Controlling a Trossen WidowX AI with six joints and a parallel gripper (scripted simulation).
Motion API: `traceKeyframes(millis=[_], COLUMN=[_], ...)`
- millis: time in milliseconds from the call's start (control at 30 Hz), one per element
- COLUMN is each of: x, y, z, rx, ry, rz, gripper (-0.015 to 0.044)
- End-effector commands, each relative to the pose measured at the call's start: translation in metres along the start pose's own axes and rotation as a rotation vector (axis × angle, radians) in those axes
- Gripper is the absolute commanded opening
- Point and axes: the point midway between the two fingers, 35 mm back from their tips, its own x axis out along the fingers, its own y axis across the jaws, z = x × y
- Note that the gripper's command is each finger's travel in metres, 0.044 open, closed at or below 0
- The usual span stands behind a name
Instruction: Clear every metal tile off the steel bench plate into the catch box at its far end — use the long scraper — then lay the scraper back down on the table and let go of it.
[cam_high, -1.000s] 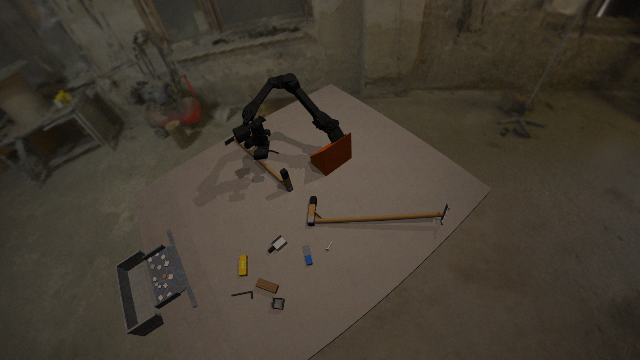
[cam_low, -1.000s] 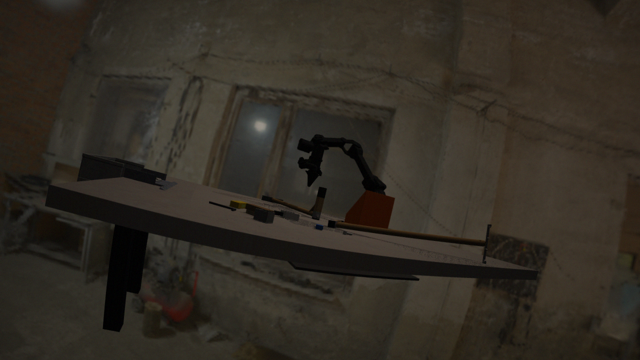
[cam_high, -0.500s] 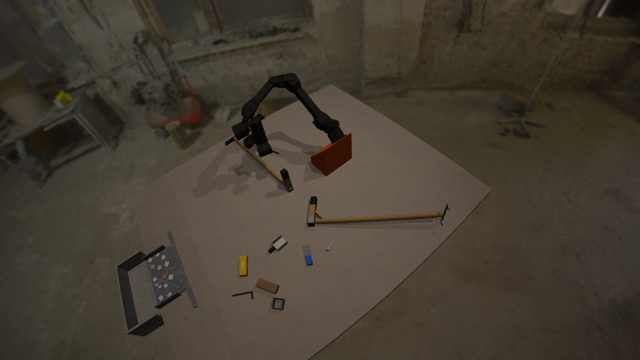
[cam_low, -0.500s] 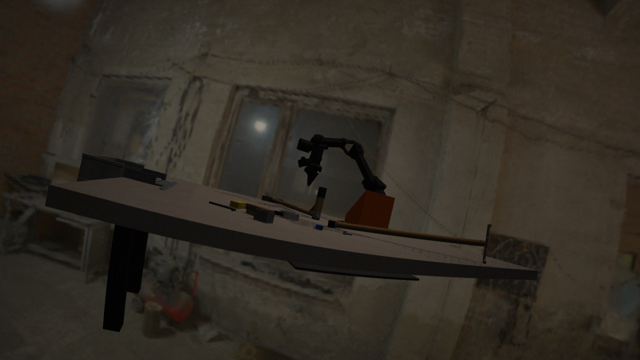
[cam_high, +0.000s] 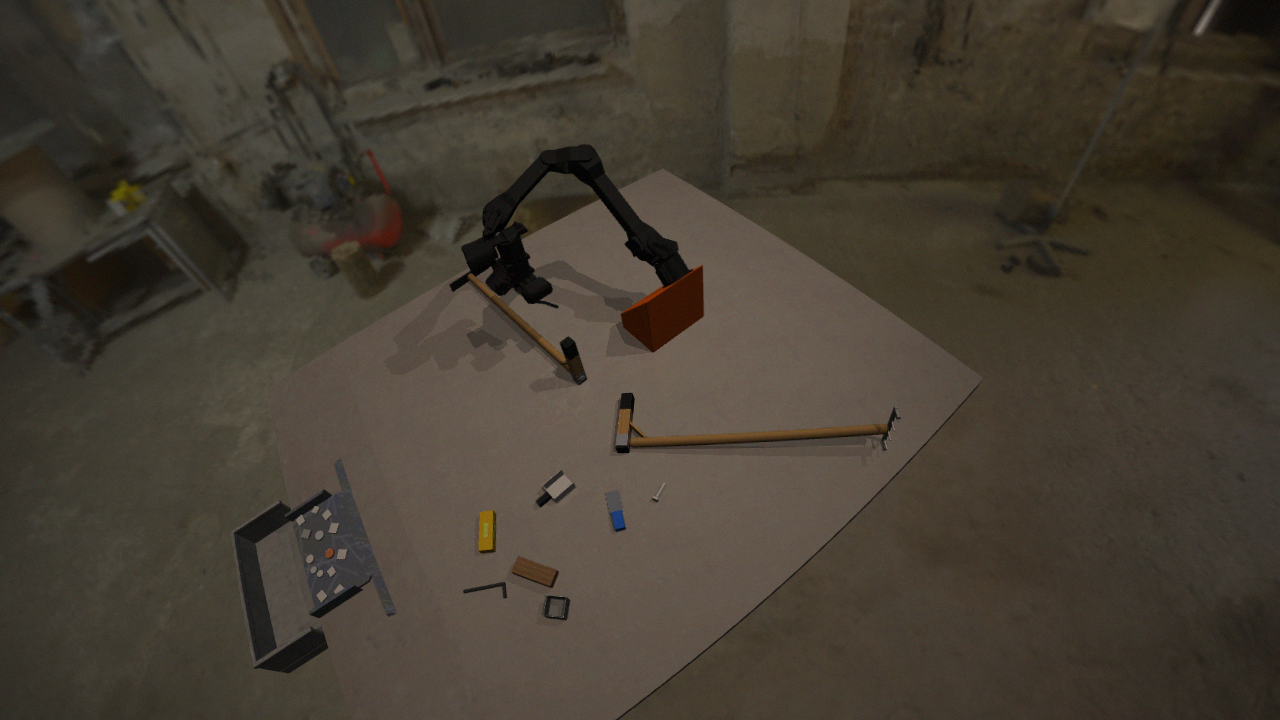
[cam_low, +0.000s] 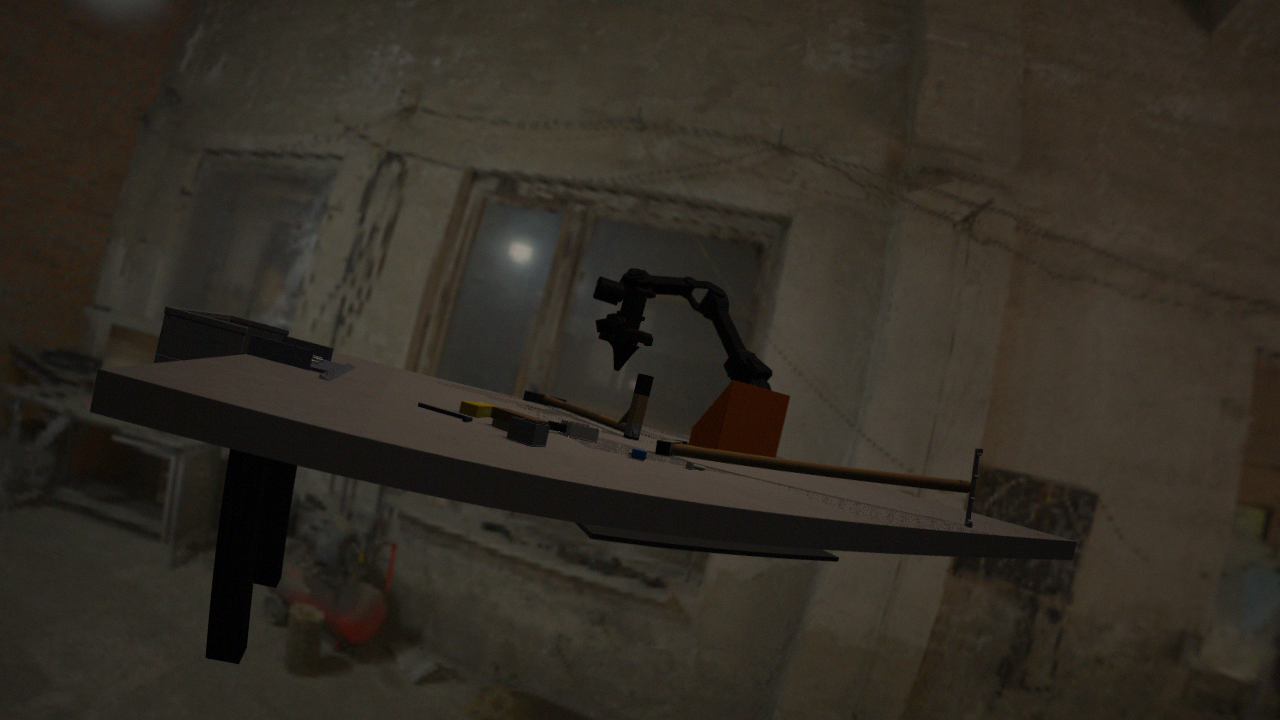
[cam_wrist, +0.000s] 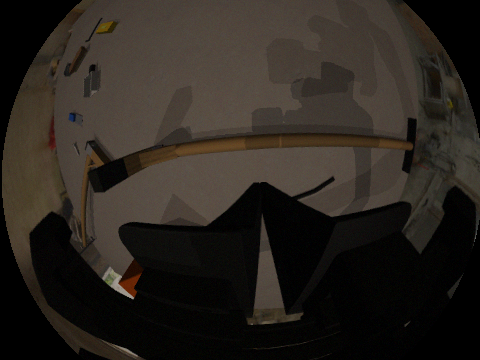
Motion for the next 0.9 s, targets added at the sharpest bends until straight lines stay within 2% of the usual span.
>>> traceKeyframes(millis=[0, 867], x=[-0.001, -0.009], y=[-0.006, -0.034], z=[-0.003, -0.017], rx=[-0.102, -0.688], ry=[0.003, 0.013], rz=[0.0, -0.002], gripper=[0.0, 0.0])
